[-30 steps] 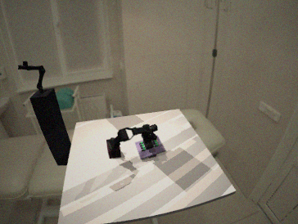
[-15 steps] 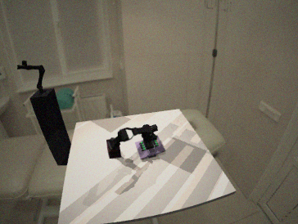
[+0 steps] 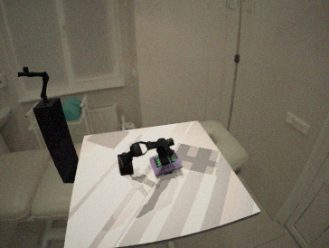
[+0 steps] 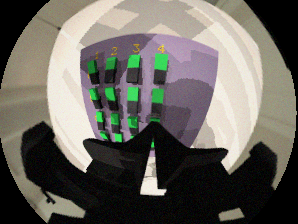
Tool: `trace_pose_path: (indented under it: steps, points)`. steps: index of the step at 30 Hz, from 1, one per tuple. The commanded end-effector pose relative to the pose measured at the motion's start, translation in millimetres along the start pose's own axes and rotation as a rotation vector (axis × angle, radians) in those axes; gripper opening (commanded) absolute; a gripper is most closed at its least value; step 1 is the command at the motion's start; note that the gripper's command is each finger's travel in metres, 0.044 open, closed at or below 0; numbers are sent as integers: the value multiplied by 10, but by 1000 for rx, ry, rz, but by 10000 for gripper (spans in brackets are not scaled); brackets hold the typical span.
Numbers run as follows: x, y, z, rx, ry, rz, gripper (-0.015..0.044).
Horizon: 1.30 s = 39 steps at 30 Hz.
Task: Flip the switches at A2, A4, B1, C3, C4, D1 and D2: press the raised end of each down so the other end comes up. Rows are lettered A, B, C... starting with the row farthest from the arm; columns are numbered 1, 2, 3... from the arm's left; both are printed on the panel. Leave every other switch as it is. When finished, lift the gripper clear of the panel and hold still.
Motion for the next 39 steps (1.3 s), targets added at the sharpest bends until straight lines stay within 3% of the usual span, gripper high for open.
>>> trace_pose_path:
  steps: [1,6,12,16,23,29,33,39]
  points:
    - [0,-8,0,3,4,-1,0]
    - [0,19,1,0,0,-1,0]
    - [50,636,-4,-5,5,-25,0]
    - [61,636,22,-6,5,-25,0]
    - [611,631,828,-11,5,-24,0]
    - [630,630,847,-10,5,-24,0]
    - [589,306,854,-4,5,-1,0]
    - [587,266,853,-3,5,1,0]
Point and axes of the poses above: the point midway between the two fingers, 35 mm back from their tips, its own y axis back along the fingers, its own z axis across the jaws, x = y × z, the point moved 10 cm from there along y, back along the fingers, and after that the axes turned 11 degrees about -y, right-handed, at the moved point
